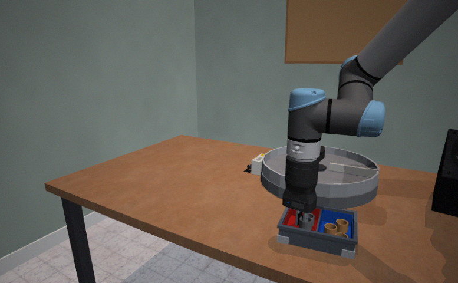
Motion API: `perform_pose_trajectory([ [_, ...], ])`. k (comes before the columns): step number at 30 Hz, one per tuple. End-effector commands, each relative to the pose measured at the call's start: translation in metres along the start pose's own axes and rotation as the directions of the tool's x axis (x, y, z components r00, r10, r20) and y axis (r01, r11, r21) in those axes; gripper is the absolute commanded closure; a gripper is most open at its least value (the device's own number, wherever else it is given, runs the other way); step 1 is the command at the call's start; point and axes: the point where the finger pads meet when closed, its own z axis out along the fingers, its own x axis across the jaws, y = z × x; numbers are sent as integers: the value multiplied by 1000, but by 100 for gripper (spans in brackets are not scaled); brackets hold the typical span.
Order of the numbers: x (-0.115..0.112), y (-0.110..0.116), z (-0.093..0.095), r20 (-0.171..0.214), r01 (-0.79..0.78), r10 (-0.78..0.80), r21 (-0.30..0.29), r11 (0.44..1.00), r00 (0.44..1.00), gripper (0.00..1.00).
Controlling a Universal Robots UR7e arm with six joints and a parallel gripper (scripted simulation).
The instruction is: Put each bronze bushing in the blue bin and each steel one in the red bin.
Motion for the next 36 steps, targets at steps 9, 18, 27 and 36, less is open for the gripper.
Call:
perform_pose_trajectory([
  [9,0,0,4,1,0,0,0,1000,1000,100],
  [18,0,0,11,1,0,0,0,1000,1000,100],
  [27,0,0,15,1,0,0,0,1000,1000,100],
  [36,0,0,21,1,0,0,0,1000,1000,100],
])
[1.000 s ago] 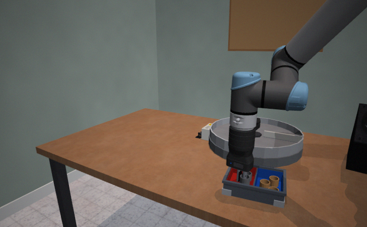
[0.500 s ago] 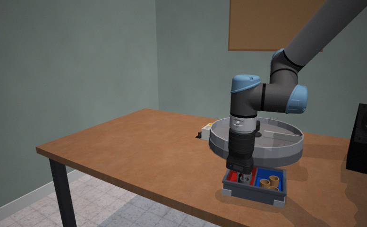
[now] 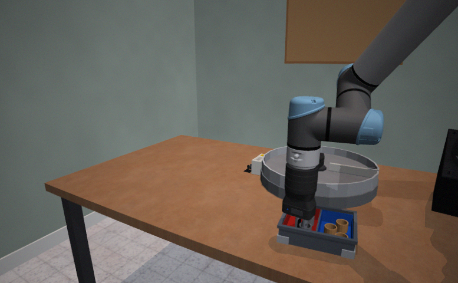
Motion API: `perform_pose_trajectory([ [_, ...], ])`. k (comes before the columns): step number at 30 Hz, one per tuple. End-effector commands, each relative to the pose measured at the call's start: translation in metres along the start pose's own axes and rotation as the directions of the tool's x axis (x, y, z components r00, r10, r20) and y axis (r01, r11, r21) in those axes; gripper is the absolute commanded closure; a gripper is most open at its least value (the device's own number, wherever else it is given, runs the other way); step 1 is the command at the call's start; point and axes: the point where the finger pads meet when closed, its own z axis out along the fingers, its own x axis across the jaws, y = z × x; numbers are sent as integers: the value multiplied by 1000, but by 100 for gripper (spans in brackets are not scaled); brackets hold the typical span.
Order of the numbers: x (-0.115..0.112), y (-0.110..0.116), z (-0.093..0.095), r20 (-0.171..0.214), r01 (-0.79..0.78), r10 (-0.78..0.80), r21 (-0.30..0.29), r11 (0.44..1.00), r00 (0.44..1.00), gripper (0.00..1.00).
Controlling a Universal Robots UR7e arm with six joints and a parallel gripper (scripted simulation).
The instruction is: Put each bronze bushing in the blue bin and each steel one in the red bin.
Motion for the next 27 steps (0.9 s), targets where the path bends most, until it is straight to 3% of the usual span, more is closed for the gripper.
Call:
perform_pose_trajectory([
  [1,0,0,3,1,0,0,0,1000,1000,100],
  [27,0,0,9,1,0,0,0,1000,1000,100],
])
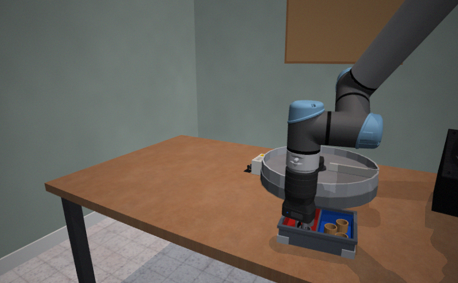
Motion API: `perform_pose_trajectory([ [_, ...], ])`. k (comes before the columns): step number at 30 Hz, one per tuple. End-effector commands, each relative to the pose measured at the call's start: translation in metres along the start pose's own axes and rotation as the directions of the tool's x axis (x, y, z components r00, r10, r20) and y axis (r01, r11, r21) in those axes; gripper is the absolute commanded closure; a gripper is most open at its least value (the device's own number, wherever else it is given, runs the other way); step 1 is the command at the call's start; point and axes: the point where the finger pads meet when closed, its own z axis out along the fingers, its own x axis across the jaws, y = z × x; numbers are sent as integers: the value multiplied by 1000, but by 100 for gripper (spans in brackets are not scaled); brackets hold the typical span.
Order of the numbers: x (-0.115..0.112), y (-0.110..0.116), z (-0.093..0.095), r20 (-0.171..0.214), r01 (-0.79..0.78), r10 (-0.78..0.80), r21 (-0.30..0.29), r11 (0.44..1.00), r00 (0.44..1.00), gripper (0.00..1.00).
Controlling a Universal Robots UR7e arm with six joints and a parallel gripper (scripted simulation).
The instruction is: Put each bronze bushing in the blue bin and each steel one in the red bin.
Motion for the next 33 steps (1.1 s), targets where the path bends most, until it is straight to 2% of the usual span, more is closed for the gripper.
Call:
perform_pose_trajectory([
  [1,0,0,0,1,0,0,0,1000,1000,100],
  [2,0,0,0,1,0,0,0,1000,1000,58],
  [33,0,0,0,1,0,0,0,1000,1000,58],
])
